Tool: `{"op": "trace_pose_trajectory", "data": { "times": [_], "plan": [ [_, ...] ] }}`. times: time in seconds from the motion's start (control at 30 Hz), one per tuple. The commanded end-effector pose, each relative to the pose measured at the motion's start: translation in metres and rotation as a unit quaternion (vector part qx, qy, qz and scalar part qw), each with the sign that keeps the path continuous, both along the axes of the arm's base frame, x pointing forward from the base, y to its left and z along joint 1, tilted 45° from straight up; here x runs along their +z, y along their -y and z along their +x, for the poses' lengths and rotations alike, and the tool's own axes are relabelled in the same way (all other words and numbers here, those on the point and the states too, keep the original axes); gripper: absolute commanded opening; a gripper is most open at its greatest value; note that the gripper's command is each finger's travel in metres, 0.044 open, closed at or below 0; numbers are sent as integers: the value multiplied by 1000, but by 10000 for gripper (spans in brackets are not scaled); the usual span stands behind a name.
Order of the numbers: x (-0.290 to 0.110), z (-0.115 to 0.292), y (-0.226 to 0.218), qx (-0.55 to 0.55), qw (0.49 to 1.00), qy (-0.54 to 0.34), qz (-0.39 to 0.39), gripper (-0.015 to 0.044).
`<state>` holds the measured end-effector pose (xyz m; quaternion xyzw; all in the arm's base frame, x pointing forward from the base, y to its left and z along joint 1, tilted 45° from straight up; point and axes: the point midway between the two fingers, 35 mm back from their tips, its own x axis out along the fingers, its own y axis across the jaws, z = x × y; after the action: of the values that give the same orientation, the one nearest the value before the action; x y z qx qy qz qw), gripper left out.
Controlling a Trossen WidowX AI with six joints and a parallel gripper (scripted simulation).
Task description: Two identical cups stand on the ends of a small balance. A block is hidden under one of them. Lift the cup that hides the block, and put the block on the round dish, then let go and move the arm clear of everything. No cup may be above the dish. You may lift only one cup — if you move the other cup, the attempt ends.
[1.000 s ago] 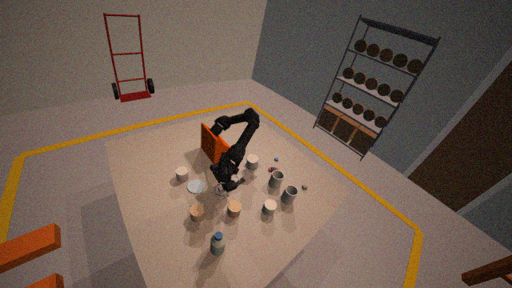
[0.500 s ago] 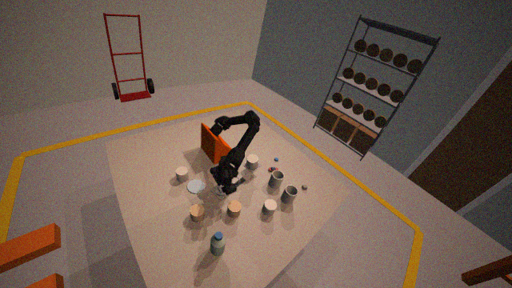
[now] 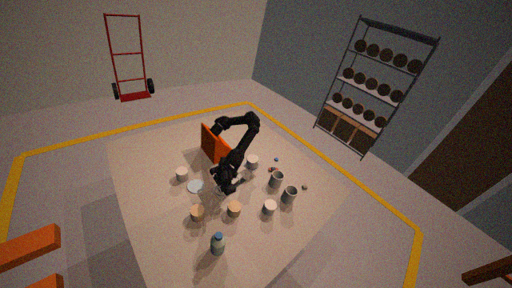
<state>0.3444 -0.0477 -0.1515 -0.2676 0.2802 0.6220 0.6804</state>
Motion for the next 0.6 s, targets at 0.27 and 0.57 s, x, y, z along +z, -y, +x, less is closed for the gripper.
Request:
{"op": "trace_pose_trajectory", "data": {
  "times": [0.27, 0.57],
  "plan": [
    [13, 0, 14, -2, 1000, -3, 0, 0],
    [65, -7, 65, -2, 1000, -4, -1, 0]
  ]
}}
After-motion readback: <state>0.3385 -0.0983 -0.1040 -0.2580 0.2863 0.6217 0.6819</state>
